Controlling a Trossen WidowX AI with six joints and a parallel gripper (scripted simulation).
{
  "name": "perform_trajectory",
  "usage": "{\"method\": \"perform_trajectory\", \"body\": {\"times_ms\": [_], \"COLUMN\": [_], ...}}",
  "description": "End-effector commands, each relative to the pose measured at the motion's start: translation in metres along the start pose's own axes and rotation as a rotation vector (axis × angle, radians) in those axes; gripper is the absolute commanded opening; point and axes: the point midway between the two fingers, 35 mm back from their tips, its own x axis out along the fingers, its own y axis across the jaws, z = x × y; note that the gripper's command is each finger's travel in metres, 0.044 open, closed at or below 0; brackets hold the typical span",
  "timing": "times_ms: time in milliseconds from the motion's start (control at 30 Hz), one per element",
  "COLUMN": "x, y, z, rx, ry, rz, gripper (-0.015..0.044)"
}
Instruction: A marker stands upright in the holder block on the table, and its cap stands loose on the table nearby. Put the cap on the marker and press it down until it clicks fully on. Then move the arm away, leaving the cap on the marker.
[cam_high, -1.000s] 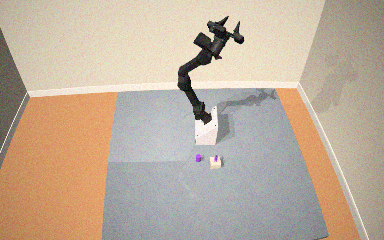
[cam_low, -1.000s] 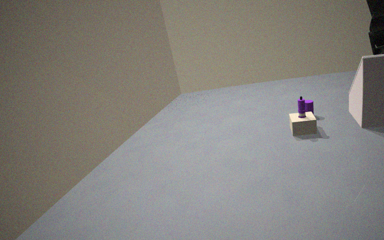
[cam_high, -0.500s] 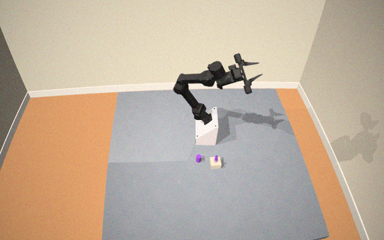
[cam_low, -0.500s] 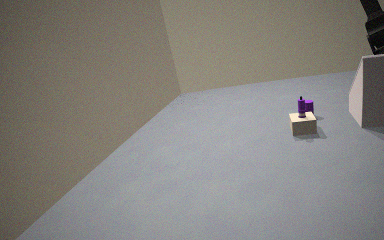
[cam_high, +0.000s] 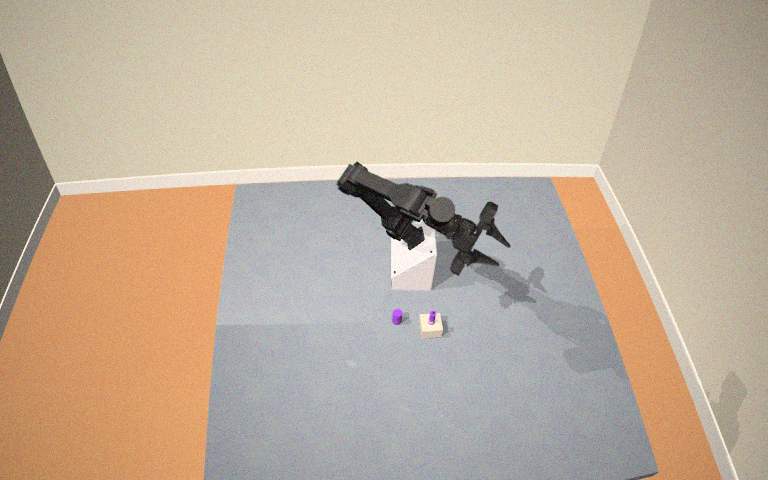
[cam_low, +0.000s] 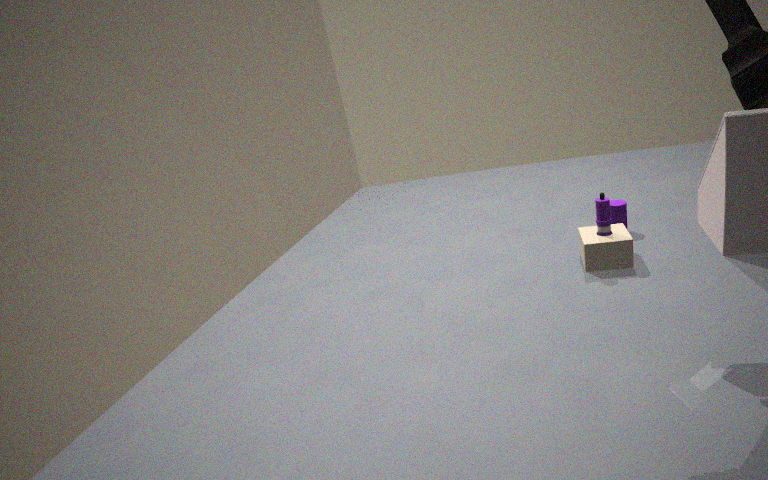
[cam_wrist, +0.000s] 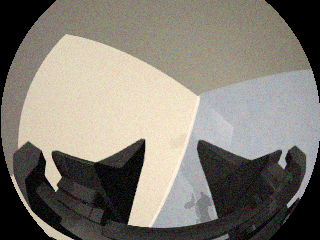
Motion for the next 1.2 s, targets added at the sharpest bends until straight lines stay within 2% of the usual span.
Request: {"method": "perform_trajectory", "body": {"times_ms": [0,300,667,833,1167], "x": [-0.002,-0.034,-0.125,-0.14,-0.131], "y": [-0.055,-0.195,-0.309,-0.316,-0.349], "z": [-0.013,-0.072,-0.165,-0.181,-0.2], "rx": [0.003,-0.02,-0.128,-0.148,-0.148], "ry": [0.037,0.239,0.658,0.721,0.721], "rz": [-0.175,-0.631,-1.073,-1.114,-1.115], "gripper": [0.0248,0.0248,0.0248,0.0248,0.0248]}}
